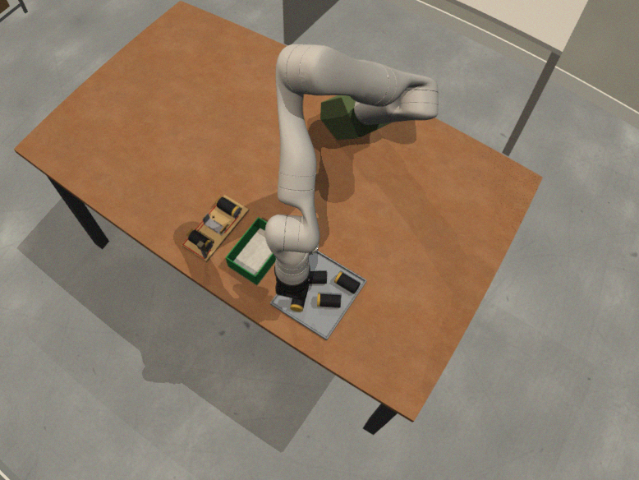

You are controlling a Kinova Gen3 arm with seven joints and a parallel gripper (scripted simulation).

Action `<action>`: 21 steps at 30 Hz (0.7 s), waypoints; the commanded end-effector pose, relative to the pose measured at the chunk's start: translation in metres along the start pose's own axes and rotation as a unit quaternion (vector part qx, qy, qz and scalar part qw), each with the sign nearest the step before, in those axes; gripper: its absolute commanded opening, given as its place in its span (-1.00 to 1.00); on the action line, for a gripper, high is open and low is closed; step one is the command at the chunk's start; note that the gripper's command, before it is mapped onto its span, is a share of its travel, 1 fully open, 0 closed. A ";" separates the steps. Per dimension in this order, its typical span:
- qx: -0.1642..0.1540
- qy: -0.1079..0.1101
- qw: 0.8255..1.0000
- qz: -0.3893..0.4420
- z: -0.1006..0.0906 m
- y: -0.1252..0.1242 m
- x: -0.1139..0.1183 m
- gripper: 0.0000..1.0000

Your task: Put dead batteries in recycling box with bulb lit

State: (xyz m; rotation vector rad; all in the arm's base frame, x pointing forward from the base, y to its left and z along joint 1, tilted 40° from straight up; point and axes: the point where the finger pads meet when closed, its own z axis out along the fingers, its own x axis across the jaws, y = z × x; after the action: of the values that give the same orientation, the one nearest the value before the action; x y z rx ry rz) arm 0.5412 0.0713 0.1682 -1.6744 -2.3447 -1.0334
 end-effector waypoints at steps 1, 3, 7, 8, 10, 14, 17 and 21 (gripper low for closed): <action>0.007 0.009 1.000 -0.006 0.019 -0.002 0.011 0.81; 0.007 0.009 1.000 -0.006 0.023 -0.002 0.011 0.81; 0.007 0.009 1.000 -0.006 0.024 -0.002 0.011 0.81; 0.007 0.009 1.000 -0.006 0.024 -0.002 0.011 0.81; 0.007 0.009 1.000 -0.006 0.024 -0.002 0.011 0.81; 0.007 0.009 1.000 -0.006 0.024 -0.002 0.011 0.81; 0.007 0.009 1.000 -0.006 0.024 -0.002 0.011 0.81; 0.007 0.009 1.000 -0.006 0.024 -0.002 0.011 0.81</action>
State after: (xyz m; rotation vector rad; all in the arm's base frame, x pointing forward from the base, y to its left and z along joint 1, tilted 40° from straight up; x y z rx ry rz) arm 0.5423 0.0934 0.1533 -1.6392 -2.3476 -1.0266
